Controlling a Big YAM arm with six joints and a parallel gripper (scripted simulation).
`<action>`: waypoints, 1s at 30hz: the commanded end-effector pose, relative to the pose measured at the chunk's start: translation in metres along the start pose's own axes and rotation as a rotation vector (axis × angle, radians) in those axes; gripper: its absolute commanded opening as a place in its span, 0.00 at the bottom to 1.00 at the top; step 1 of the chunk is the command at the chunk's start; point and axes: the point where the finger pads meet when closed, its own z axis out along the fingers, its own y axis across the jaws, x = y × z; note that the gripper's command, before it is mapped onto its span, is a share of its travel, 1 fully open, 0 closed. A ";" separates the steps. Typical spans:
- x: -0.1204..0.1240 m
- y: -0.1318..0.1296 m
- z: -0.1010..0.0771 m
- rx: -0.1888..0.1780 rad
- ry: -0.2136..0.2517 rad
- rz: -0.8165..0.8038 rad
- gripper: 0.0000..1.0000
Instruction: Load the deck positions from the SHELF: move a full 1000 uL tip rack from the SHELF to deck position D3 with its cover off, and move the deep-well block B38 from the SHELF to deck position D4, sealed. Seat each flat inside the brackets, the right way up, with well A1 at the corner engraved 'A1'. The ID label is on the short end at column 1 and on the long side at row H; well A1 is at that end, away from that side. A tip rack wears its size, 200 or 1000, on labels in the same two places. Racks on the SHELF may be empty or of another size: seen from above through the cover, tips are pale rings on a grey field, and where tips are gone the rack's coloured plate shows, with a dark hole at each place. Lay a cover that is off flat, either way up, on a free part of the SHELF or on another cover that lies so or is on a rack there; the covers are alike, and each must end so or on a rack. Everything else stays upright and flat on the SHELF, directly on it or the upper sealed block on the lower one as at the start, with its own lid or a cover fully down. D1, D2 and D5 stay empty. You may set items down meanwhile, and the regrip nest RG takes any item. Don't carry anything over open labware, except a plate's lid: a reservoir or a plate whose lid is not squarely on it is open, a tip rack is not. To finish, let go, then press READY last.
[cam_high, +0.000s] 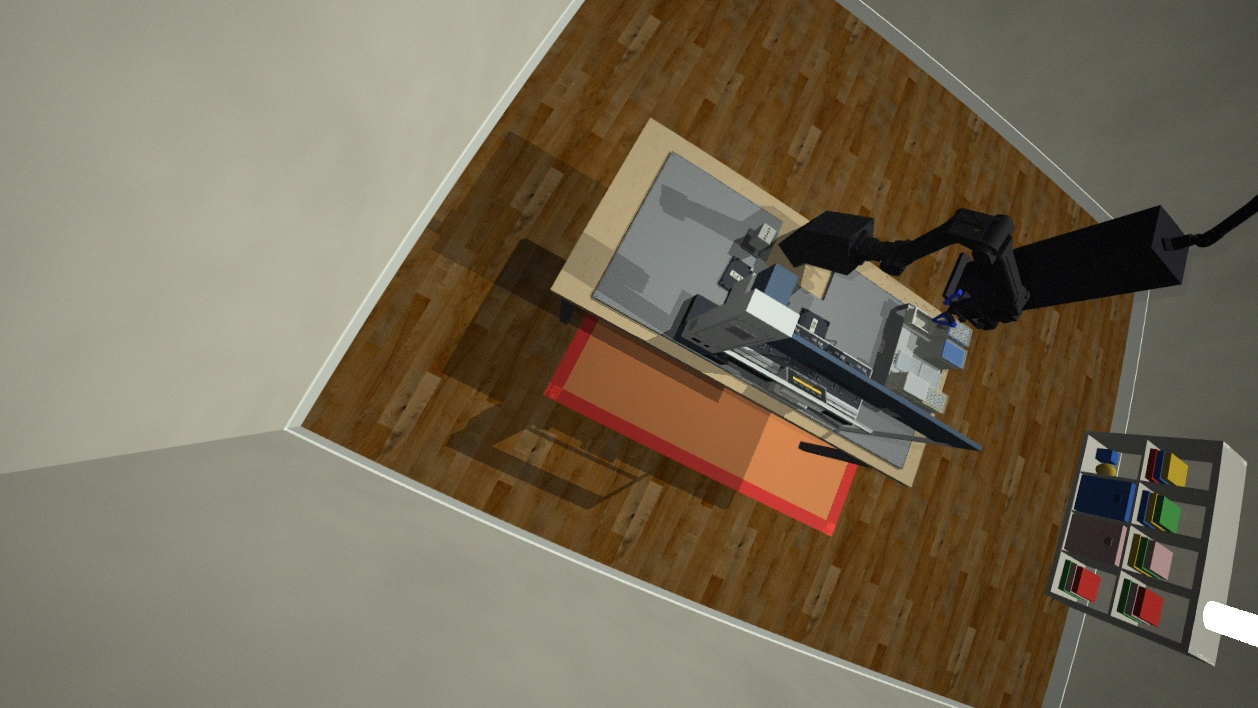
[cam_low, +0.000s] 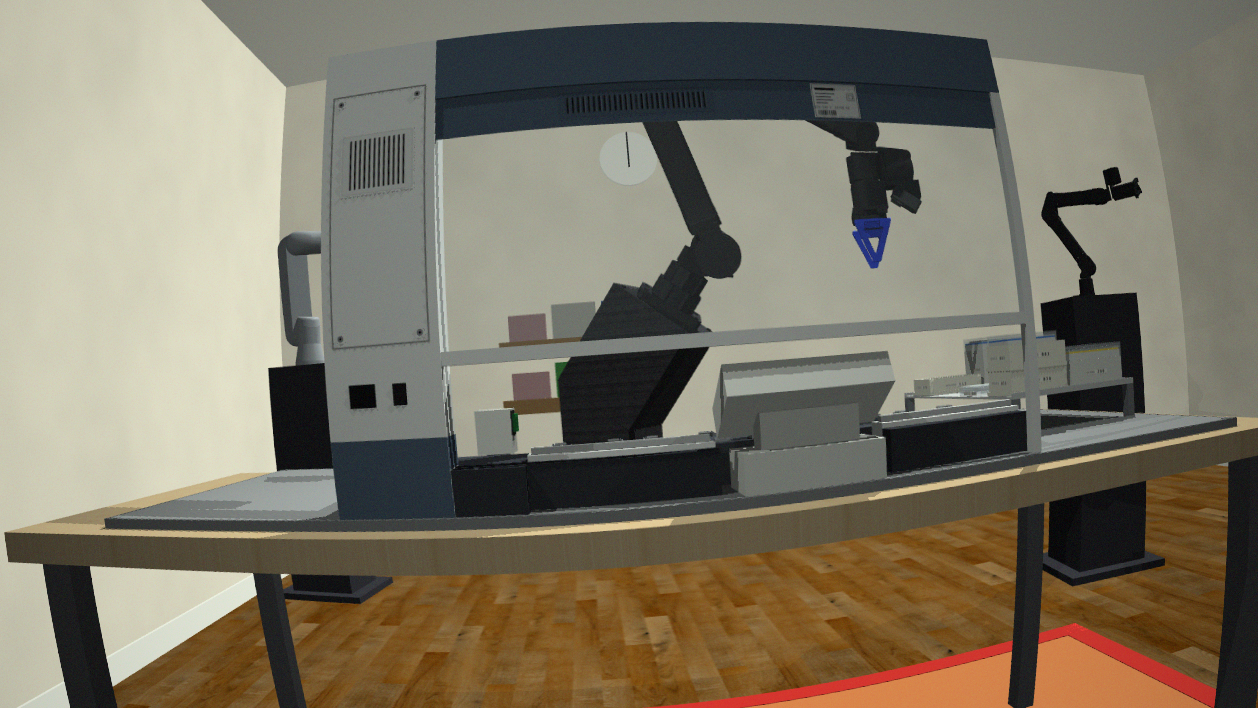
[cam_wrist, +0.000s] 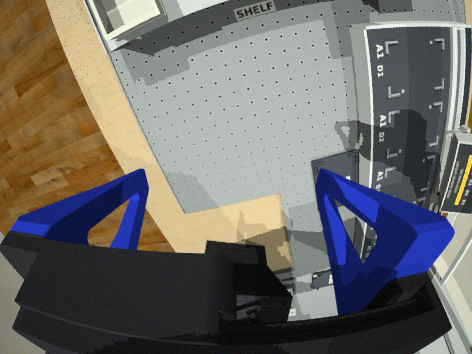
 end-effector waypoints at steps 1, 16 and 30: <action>-0.036 0.016 -0.018 -0.026 -0.060 -0.068 1.00; -0.076 0.064 -0.017 -0.022 -0.045 -0.329 1.00; -0.117 0.108 -0.017 -0.025 -0.040 -0.307 1.00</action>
